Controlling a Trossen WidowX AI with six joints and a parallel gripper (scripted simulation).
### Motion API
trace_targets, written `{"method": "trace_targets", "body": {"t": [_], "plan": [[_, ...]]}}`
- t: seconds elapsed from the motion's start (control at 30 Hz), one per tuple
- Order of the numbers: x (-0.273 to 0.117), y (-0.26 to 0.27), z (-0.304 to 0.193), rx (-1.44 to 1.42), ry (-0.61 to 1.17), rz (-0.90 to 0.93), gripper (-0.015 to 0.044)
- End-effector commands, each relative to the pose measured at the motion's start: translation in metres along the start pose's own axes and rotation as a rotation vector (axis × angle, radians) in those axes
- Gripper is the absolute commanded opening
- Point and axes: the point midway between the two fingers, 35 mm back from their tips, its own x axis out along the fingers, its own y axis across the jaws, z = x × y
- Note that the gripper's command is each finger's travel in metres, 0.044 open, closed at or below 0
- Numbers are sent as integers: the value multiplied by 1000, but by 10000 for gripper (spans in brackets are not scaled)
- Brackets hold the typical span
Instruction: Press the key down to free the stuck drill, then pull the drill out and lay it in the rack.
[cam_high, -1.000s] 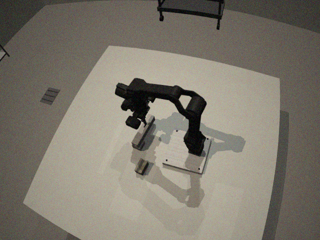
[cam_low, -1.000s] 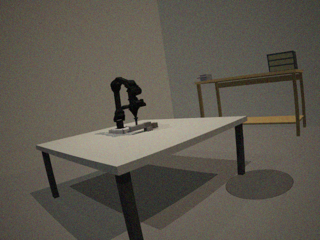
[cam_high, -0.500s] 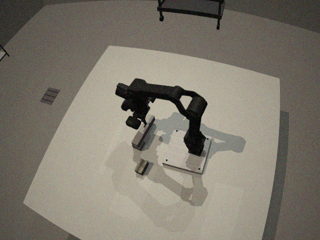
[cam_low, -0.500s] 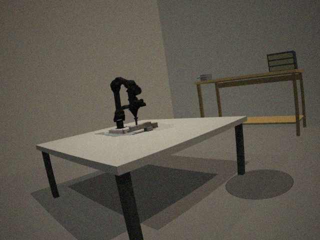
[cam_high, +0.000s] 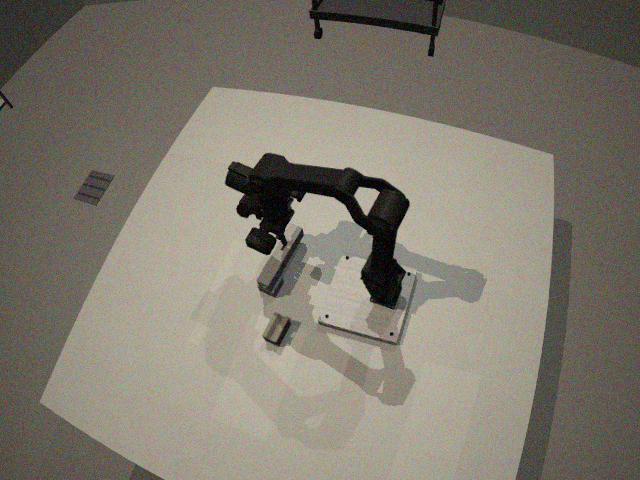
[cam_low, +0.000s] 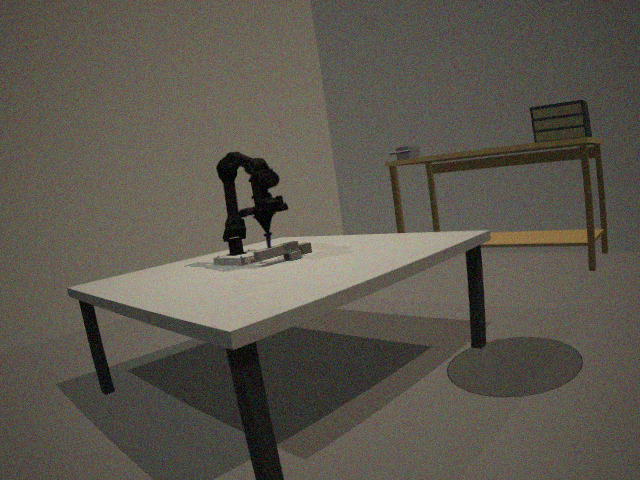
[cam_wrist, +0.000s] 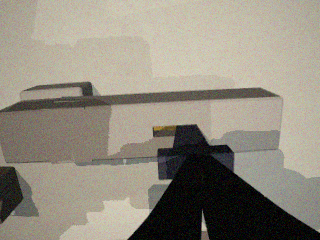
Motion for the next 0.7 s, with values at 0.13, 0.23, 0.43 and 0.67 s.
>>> {"method": "trace_targets", "body": {"t": [0.13, 0.23, 0.43, 0.67], "plan": [[25, 5, -7, -2, 67, 13, 0], [25, 5, -7, -2, 67, 13, 0], [26, 5, -7, -2, 67, 13, 0], [27, 5, -7, -2, 67, 13, 0]]}}
